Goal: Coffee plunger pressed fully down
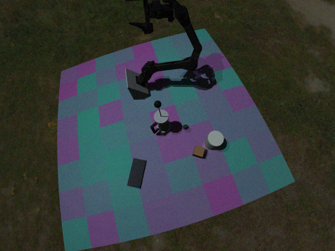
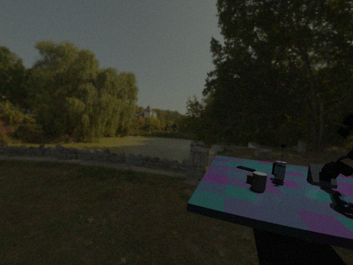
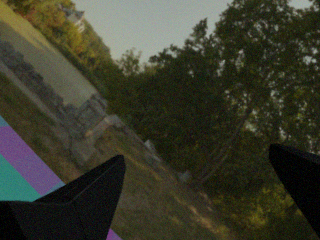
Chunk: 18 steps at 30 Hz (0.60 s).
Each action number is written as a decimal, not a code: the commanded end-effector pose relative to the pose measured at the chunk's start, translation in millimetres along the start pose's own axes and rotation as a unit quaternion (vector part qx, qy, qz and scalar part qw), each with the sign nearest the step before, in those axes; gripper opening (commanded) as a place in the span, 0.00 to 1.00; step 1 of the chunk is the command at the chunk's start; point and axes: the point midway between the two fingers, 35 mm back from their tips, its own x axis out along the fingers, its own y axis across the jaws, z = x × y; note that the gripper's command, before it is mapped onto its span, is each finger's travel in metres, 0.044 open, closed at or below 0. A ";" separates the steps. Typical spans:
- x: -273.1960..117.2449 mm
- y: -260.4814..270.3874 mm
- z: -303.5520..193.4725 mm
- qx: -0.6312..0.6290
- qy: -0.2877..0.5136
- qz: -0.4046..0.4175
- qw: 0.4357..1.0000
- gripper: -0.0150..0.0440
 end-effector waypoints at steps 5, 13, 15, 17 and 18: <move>46.1 63.1 47.9 0.054 -0.102 0.218 0.969 1.00; 61.3 167.5 117.5 0.132 -0.159 0.525 0.826 1.00; 57.9 192.4 132.2 0.154 -0.152 0.589 0.778 1.00; 51.9 216.9 147.4 0.182 -0.137 0.653 0.723 1.00; 48.9 229.9 154.1 0.194 -0.124 0.682 0.694 1.00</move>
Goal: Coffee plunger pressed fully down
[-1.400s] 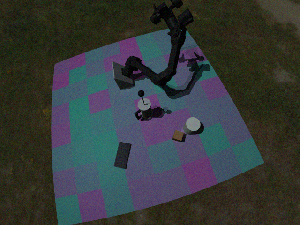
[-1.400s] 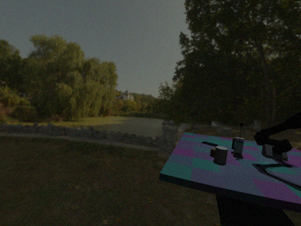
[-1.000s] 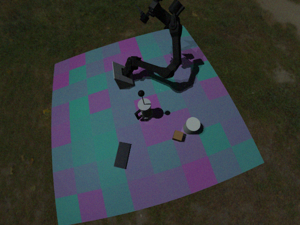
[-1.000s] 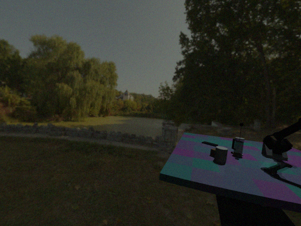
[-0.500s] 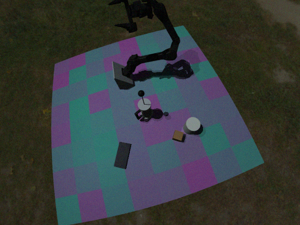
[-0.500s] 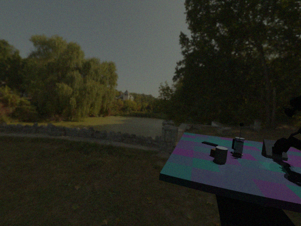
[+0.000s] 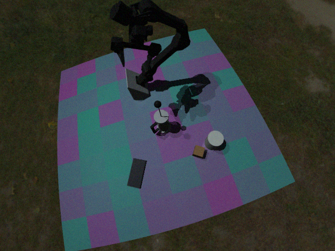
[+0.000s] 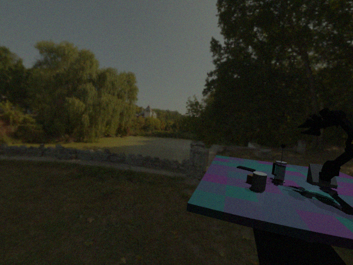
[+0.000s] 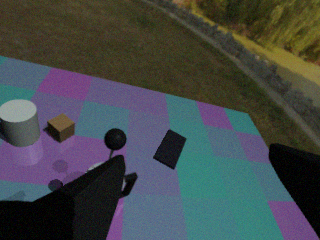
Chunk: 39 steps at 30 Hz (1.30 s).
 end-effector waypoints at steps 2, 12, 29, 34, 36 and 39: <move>64.2 34.2 9.8 0.131 0.001 0.179 0.975 1.00; 94.6 56.9 -14.4 0.152 0.010 0.224 0.963 1.00; 114.7 67.9 -40.1 0.130 0.019 0.219 0.967 1.00; 121.9 70.0 -40.6 0.130 0.020 0.218 0.967 1.00; 124.6 71.1 -40.4 0.130 0.020 0.218 0.967 1.00; 128.4 73.1 -39.9 0.130 0.020 0.218 0.967 1.00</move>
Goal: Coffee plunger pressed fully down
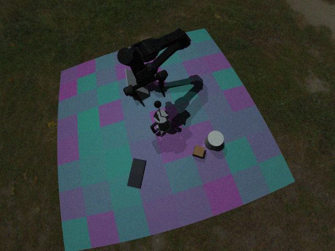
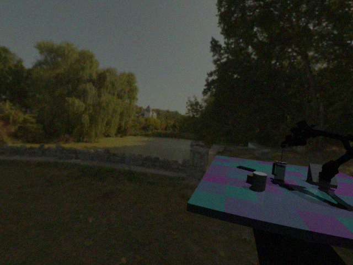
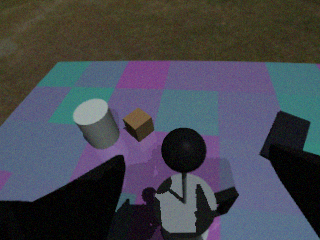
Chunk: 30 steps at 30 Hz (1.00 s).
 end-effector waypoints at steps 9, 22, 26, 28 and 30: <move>17.5 5.3 1.5 0.002 -0.005 0.003 1.000 1.00; 19.4 6.6 1.9 0.003 -0.006 0.004 1.000 0.56; 19.4 6.6 1.9 0.003 -0.006 0.004 1.000 0.47; 19.4 6.6 1.9 0.003 -0.006 0.004 1.000 0.47; 19.4 6.6 1.9 0.003 -0.006 0.004 1.000 0.47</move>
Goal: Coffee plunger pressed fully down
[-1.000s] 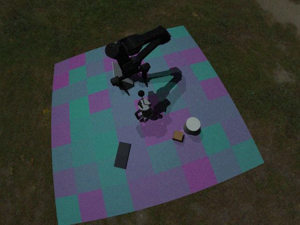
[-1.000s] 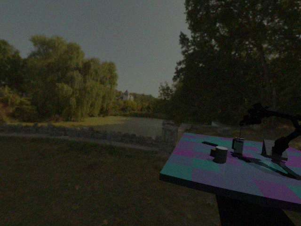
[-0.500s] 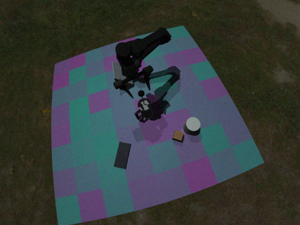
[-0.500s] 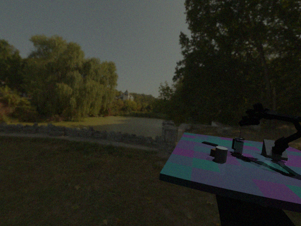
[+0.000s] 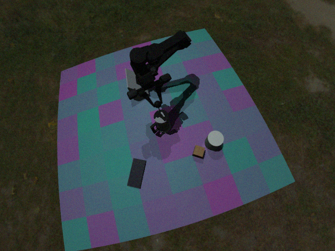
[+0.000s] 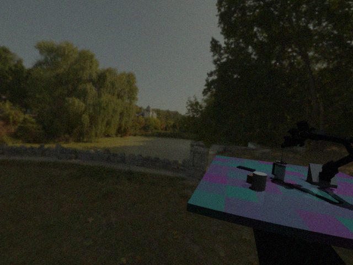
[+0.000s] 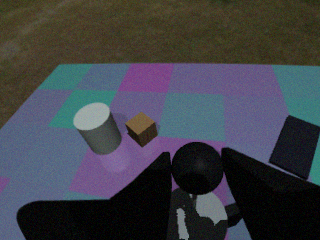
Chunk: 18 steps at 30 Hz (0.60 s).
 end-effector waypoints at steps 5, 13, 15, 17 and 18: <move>0.6 -0.2 -0.7 0.002 0.000 -0.001 1.000 0.47; 7.4 -2.6 -9.4 0.001 0.003 -0.002 1.000 0.47; 9.3 -3.3 -11.9 0.001 0.004 -0.003 1.000 0.47; 11.2 -3.9 -14.5 0.001 0.005 -0.003 1.000 0.47; 12.2 -4.2 -15.8 0.001 0.005 -0.003 1.000 0.47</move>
